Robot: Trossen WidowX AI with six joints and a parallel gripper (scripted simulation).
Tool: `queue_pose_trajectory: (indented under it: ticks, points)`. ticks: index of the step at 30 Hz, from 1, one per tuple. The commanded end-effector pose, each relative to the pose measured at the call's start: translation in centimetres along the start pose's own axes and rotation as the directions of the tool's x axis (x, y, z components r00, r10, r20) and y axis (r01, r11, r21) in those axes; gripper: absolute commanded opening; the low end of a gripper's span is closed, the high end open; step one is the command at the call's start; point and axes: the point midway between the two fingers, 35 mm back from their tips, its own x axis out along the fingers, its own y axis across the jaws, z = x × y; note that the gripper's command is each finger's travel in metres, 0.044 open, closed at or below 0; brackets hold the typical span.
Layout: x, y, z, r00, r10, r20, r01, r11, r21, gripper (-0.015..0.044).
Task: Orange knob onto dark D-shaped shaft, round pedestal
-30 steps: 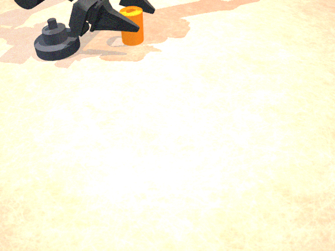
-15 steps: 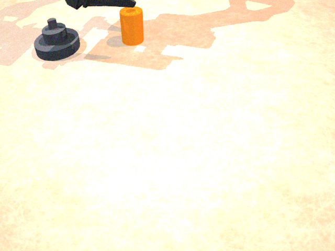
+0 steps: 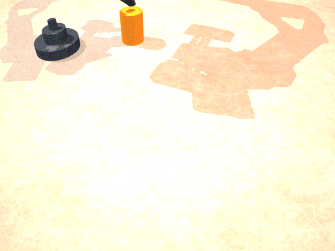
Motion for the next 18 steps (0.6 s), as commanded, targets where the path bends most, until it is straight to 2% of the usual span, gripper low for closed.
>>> queue_pose_trajectory:
  ticks: [1, 3, 13, 15, 18]
  points:
    - [-2.80, -0.01, 0.55, 0.935, -0.104, -0.340, 0.103, 0.994, -0.020, 0.0440]
    - [-3.42, -0.01, 0.69, 0.911, -0.129, -0.391, 0.127, 0.991, -0.031, 0.0440]
    - [-3.41, -0.01, 0.69, 0.911, -0.129, -0.391, 0.134, 0.991, -0.016, 0.0440]
    - [-3.40, -0.02, 0.68, 0.911, -0.129, -0.391, 0.184, 0.977, 0.106, 0.0440]
    - [-3.38, -0.02, 0.67, 0.911, -0.129, -0.391, 0.284, 0.884, 0.371, 0.0440]
